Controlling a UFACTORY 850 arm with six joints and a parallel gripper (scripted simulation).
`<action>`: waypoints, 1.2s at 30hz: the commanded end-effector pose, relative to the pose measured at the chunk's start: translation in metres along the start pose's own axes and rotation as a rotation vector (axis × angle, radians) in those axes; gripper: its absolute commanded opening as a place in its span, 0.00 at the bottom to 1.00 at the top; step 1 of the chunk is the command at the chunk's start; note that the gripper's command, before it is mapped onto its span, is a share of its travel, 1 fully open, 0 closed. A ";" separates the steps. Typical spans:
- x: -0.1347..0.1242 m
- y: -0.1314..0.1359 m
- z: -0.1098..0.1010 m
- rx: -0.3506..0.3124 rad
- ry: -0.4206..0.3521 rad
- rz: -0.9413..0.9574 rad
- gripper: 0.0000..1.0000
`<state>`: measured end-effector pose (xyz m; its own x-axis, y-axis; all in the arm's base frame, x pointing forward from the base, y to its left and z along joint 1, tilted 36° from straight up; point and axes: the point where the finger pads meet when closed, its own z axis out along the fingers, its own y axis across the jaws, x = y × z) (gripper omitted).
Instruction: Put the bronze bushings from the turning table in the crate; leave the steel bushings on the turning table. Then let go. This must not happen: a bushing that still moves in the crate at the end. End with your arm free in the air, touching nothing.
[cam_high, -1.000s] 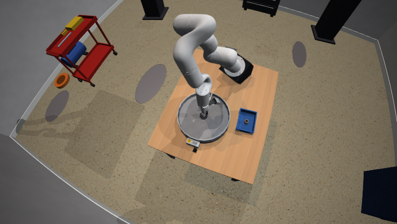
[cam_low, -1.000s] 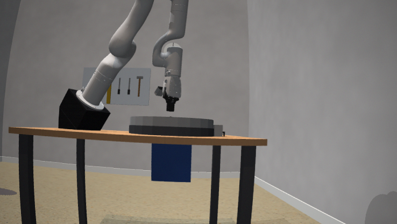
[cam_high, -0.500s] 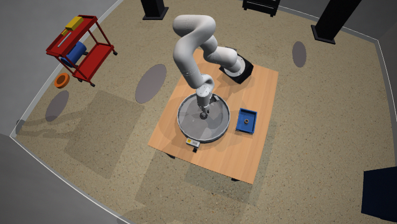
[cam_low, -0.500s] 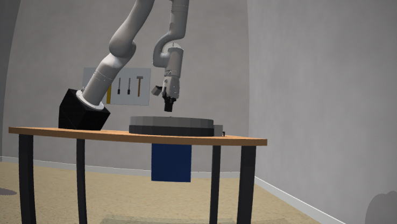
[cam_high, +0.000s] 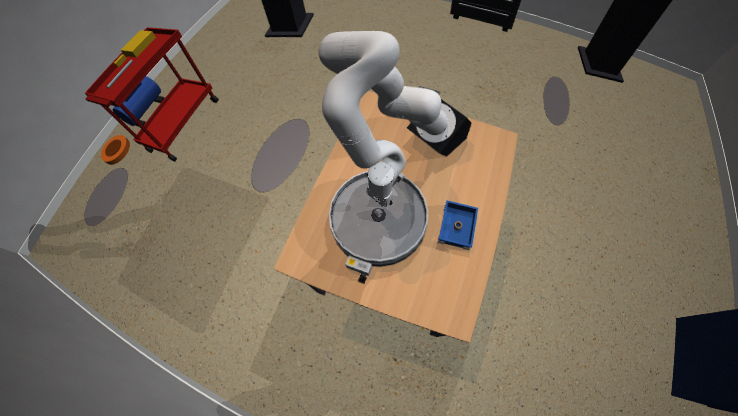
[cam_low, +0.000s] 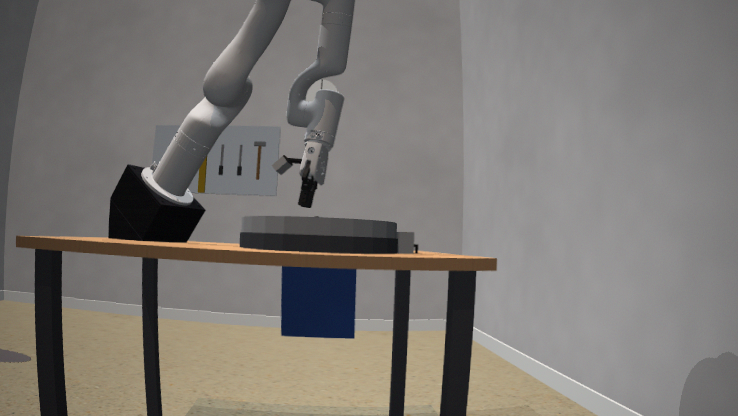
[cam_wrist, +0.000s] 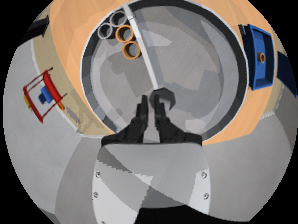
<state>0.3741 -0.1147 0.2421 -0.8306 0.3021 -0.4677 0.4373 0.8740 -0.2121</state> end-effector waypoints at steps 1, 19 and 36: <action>0.004 -0.004 0.001 0.039 0.087 -0.114 0.10; 0.030 -0.019 0.008 0.197 0.228 -0.586 0.10; 0.056 -0.034 0.014 0.359 0.367 -1.064 0.10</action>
<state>0.3222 -0.1317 0.2139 -0.9008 -0.3341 0.2772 -0.4337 0.6649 -0.6082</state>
